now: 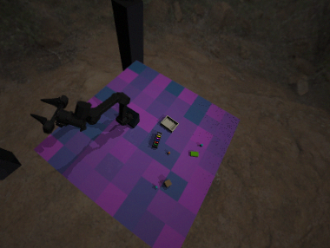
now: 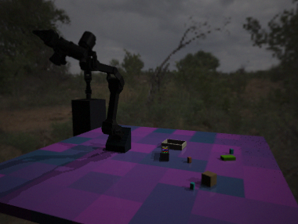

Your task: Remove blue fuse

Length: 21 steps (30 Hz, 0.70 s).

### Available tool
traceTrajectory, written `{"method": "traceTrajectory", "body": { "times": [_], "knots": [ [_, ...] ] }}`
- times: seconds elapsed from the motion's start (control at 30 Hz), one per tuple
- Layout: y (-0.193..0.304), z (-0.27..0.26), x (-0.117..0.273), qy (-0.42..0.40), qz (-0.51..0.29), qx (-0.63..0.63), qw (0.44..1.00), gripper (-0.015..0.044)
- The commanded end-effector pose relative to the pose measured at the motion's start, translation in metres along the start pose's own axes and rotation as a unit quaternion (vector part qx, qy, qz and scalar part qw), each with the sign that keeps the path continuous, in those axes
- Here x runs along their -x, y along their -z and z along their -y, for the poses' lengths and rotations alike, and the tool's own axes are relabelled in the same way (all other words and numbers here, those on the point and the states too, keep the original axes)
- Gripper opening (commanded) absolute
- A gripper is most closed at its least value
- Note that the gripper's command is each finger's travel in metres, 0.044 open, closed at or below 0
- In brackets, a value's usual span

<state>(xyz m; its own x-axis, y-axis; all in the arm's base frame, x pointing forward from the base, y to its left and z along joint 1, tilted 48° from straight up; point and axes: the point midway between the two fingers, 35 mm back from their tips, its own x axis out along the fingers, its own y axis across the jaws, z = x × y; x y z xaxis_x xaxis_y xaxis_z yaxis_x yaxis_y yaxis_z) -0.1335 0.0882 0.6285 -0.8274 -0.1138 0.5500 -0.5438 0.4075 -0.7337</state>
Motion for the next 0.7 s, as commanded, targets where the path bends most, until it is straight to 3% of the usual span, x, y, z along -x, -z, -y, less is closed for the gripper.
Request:
{"method": "traceTrajectory", "body": {
  "times": [0.0, 0.37, 0.67],
  "knots": [
    [-0.002, 0.001, -0.001, 0.002, 0.003, 0.004, 1.000, 0.0374],
    [-0.144, 0.088, 0.008, 0.172, 0.147, 0.229, 0.947, 0.0085],
    [-0.252, 0.155, 0.087, 0.366, 0.200, 0.417, 0.807, 0.0070]
  ]
}}
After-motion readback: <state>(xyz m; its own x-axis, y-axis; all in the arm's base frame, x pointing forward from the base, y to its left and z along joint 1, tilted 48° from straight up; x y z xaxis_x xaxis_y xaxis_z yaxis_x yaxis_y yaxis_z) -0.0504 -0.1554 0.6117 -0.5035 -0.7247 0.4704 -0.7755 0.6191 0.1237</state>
